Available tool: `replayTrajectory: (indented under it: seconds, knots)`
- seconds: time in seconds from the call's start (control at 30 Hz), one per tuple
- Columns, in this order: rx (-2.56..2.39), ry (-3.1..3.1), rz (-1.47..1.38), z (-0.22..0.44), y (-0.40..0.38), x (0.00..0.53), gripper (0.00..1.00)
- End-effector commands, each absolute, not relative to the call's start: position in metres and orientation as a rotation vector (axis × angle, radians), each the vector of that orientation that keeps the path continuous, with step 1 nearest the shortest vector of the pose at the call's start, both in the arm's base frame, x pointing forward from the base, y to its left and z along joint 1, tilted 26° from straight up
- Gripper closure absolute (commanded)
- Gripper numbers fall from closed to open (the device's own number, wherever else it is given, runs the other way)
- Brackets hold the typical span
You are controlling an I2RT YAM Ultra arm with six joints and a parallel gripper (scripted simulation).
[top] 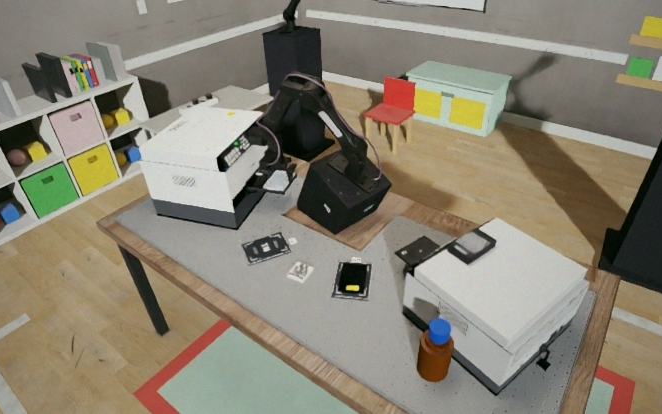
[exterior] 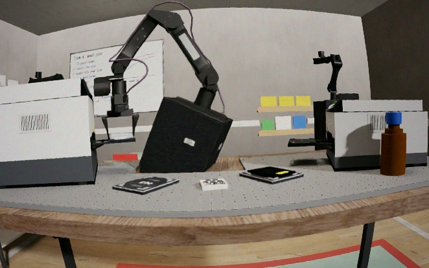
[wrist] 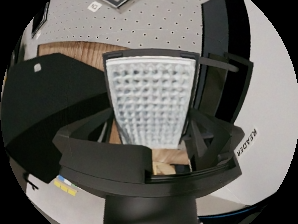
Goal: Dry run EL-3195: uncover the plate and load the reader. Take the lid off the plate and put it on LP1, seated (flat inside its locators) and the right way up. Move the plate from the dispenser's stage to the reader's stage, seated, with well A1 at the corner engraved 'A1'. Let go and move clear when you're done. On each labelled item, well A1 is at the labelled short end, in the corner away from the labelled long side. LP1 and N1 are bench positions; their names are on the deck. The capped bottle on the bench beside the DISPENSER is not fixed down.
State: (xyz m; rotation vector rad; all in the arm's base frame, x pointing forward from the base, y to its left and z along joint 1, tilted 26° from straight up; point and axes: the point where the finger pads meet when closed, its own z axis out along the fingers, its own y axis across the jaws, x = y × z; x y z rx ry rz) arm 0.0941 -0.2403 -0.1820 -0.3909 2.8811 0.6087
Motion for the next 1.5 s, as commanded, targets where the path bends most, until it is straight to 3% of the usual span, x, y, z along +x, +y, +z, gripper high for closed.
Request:
replayTrajectory:
  seconds: [0.0, 1.47]
  knots:
    - [-0.387, 2.879, 0.588, -0.179, -0.246, 0.096, 0.00]
    - [-0.389, 2.885, 0.546, -0.129, -0.277, 0.090, 0.00]
